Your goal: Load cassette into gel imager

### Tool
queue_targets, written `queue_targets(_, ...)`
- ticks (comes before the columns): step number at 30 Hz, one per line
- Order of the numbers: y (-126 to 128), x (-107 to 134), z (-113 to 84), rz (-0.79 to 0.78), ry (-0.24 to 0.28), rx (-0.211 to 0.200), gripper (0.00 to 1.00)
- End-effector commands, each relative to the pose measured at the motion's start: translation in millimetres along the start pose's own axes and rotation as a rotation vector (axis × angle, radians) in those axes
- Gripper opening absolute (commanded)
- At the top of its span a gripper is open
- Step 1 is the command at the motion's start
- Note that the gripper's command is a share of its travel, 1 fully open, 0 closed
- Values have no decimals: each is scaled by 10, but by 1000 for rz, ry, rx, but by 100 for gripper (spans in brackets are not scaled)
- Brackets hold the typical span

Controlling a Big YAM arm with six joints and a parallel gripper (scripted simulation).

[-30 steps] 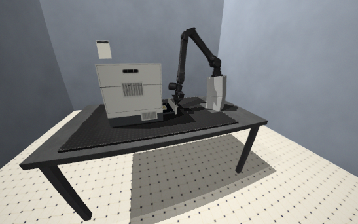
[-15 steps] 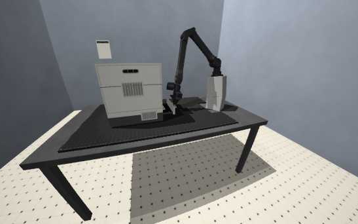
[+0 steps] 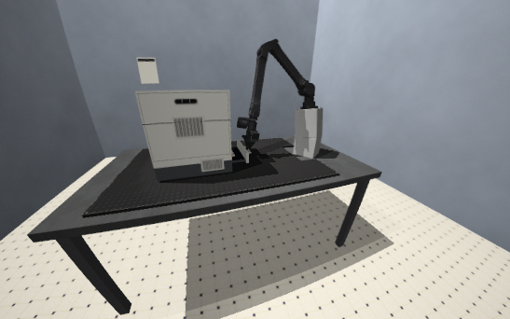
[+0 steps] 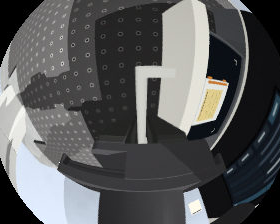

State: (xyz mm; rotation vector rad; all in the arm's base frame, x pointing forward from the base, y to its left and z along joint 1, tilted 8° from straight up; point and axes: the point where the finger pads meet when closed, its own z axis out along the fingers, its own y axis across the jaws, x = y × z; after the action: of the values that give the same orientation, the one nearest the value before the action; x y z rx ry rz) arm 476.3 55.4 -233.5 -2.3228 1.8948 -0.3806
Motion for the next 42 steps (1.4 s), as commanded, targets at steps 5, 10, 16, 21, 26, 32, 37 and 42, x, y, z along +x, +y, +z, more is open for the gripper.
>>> queue_targets(5, -130, -15, 47, 4, 3, 29, 7)
queue_targets(10, -130, -15, 47, 4, 3, 29, 7)
queue_targets(16, -130, -15, 47, 4, 3, 29, 7)
queue_targets(21, -130, -15, 47, 4, 3, 29, 7)
queue_targets(26, -130, -15, 47, 4, 3, 29, 7)
queue_targets(32, -34, 3, 67, -7, 0, 92, 7)
queue_targets(37, -231, -1, 76, -2, 1, 113, 7)
queue_targets(42, -261, -15, 90, -4, 0, 97, 7)
